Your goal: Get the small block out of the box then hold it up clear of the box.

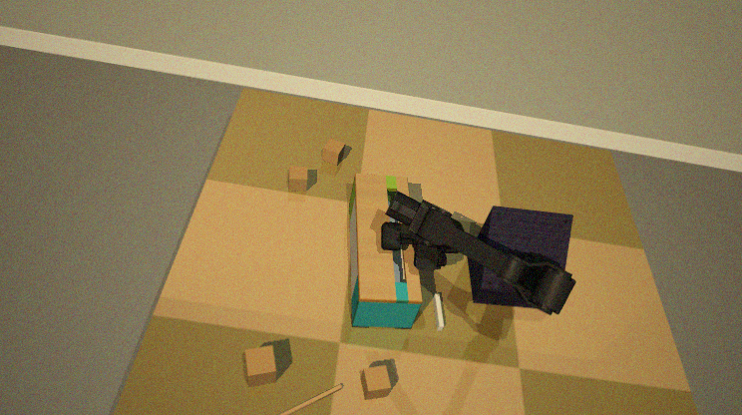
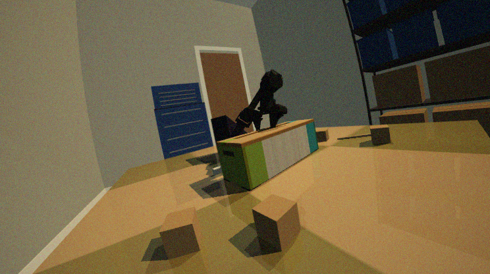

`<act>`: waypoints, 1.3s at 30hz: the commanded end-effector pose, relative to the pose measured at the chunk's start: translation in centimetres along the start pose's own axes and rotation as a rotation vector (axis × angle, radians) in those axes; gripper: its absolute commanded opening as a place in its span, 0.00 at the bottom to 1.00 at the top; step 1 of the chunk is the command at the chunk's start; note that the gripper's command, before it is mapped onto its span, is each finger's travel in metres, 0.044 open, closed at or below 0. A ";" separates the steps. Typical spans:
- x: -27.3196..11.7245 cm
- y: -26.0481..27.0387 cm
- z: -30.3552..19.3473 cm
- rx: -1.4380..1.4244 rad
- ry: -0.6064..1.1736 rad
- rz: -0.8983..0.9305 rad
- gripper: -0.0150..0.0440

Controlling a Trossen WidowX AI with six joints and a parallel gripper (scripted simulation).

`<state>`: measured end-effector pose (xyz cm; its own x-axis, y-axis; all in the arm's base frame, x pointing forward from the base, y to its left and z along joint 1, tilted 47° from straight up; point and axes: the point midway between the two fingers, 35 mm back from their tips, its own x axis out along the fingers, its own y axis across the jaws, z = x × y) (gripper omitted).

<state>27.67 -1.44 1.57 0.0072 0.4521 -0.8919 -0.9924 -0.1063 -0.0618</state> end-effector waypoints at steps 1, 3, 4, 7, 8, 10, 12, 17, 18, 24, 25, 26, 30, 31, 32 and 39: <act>0.6 0.1 0.2 0.006 -0.004 0.000 0.93; 1.0 0.1 0.3 0.006 -0.004 0.000 0.93; 1.1 0.1 0.4 0.006 -0.005 0.000 0.93; 1.6 0.2 0.6 0.006 -0.005 0.000 0.93; 1.7 0.2 0.6 0.006 -0.005 0.000 0.93; 2.0 0.2 0.7 0.006 -0.005 0.000 0.93; 2.3 0.3 0.9 0.006 -0.006 0.000 0.93; 3.0 0.4 1.1 0.006 -0.007 0.000 0.93; 3.2 0.4 1.2 0.006 -0.007 0.000 0.93; 2.8 0.4 0.5 0.007 -0.003 0.000 0.93; 2.9 0.4 0.4 0.007 -0.003 0.000 0.93; 3.0 0.4 0.1 0.008 -0.003 0.000 0.93; 3.2 0.4 -0.6 0.008 -0.002 0.001 0.93; 3.3 0.4 -0.7 0.008 -0.002 0.001 0.93; 3.3 0.4 -0.9 0.008 -0.002 0.001 0.93; 3.8 0.5 -2.1 0.008 -0.001 0.000 0.93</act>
<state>27.38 -1.18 -2.33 0.0057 0.4570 -0.8895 -0.9938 -0.0965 -0.0559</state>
